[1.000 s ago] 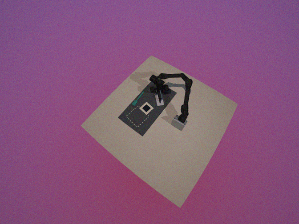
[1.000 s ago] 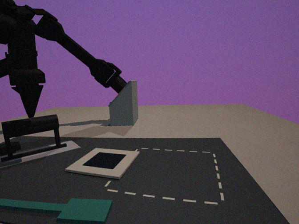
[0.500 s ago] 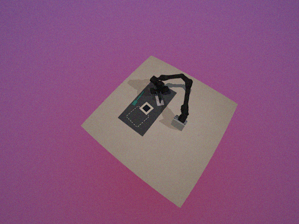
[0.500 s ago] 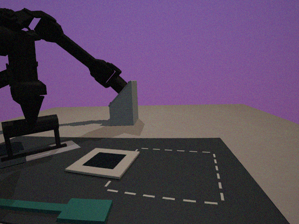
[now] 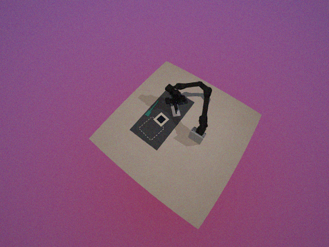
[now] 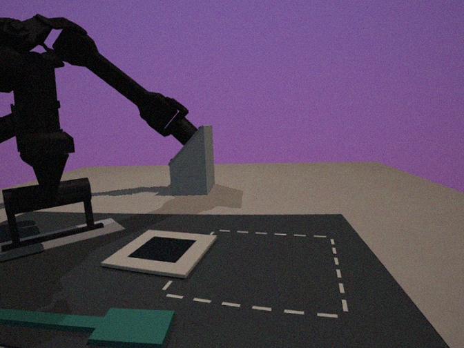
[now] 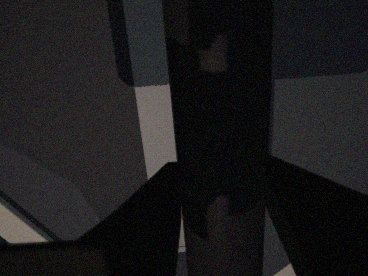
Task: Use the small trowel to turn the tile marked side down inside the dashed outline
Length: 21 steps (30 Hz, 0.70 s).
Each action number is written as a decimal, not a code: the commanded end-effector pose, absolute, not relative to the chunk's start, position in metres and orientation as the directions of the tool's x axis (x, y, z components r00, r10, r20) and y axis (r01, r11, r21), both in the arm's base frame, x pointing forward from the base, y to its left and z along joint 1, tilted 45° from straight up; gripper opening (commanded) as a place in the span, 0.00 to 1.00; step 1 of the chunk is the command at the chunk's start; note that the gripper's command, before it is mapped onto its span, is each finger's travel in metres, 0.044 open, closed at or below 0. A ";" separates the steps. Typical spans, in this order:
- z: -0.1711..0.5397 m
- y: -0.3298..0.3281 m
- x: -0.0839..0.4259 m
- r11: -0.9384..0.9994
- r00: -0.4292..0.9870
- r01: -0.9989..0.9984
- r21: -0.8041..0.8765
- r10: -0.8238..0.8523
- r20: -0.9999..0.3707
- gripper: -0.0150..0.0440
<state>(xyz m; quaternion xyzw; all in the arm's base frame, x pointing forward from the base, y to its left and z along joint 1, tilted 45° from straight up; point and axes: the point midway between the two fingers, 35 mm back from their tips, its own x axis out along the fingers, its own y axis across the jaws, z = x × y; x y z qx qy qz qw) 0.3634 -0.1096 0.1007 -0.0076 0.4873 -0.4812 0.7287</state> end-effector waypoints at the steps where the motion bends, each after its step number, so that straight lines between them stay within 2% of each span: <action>1: 0.100 -0.110 0.363 0.538 0.059 0.689 -0.486 -0.710 -0.702 0.47; 16: 0.100 -0.110 0.363 0.536 0.059 0.693 -0.483 -0.710 -0.702 0.47; 21: 0.100 -0.110 0.363 0.473 0.059 0.778 -0.413 -0.710 -0.702 0.47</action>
